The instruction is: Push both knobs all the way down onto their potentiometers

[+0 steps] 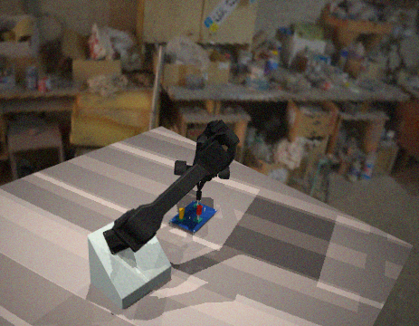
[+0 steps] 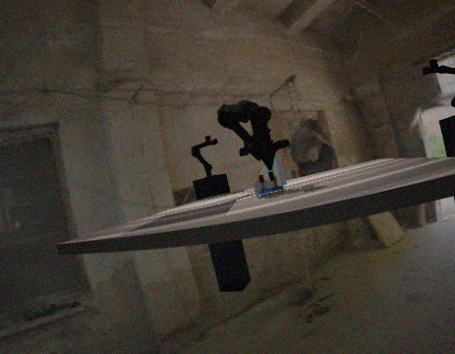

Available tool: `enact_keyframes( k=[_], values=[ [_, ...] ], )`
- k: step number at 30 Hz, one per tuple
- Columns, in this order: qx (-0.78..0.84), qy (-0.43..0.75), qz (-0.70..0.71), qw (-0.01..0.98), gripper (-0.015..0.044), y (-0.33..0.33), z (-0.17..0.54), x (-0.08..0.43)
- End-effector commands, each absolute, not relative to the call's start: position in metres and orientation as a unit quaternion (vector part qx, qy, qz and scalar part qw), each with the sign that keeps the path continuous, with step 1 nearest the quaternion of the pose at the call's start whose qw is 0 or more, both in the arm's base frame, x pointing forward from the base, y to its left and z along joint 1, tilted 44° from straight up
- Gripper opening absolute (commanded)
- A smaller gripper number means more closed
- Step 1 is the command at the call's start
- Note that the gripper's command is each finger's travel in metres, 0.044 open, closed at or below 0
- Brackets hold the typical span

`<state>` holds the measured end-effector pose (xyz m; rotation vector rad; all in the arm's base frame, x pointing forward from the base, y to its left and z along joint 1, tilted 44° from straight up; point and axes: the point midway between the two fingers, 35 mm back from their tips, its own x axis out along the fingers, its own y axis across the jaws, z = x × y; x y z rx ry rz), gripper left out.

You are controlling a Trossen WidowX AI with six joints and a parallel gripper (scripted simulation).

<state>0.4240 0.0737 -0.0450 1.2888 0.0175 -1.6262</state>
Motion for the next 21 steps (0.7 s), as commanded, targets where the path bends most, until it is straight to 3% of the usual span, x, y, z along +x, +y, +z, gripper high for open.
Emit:
enact_keyframes(
  k=[1, 21],
  values=[
    [0.533, 0.007, -0.675, 0.510, 0.0000, 0.0710, -0.0460, 0.4243],
    [0.533, 0.007, -0.675, 0.510, 0.0000, 0.0700, -0.0470, 0.4244]
  ],
)
